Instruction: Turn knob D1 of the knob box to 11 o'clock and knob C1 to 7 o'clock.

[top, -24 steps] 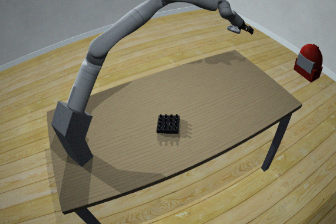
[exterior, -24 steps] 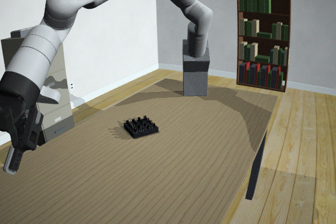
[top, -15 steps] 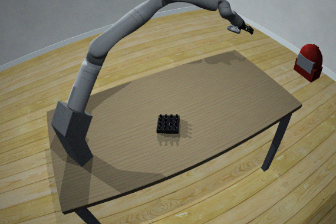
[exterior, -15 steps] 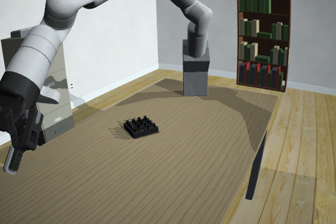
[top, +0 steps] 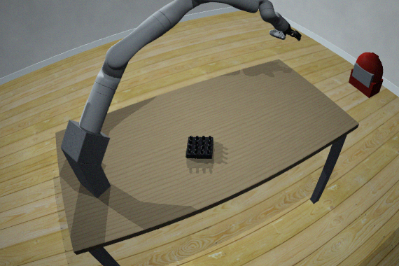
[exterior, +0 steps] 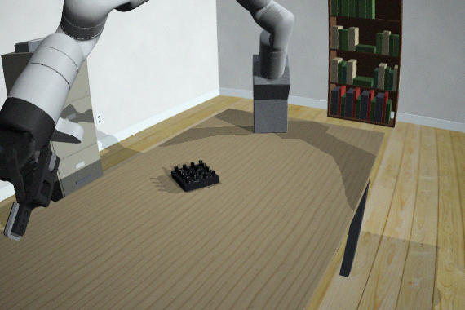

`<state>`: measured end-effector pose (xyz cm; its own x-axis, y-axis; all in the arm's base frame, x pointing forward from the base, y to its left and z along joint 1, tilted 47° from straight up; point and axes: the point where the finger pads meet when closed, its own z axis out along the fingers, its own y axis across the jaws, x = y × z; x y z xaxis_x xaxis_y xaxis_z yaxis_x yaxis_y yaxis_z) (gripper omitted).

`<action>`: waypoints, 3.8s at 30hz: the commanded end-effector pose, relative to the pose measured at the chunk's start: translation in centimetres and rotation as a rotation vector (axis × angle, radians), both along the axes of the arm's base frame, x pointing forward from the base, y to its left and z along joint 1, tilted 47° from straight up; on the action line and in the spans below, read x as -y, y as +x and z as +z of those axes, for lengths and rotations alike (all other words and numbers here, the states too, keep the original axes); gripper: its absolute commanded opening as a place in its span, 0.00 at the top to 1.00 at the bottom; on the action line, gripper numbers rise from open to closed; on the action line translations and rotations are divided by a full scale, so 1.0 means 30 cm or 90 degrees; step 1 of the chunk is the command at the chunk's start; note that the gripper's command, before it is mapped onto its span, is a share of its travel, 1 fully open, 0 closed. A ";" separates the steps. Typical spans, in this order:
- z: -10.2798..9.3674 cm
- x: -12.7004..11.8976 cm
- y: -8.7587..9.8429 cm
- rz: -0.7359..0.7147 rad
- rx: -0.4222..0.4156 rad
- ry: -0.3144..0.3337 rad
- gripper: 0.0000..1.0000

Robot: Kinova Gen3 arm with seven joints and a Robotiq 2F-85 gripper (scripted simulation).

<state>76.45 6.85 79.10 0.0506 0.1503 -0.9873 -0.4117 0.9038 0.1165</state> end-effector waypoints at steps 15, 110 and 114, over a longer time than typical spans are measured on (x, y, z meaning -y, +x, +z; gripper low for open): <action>-0.042 0.011 -0.029 -0.011 -0.021 0.031 0.00; -1.239 0.162 -0.619 -0.240 -0.501 0.642 0.00; -1.318 0.172 -0.655 -0.253 -0.533 0.681 0.00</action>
<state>57.80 2.23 41.52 -0.2758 0.9396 -0.2028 0.3418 0.2930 0.8929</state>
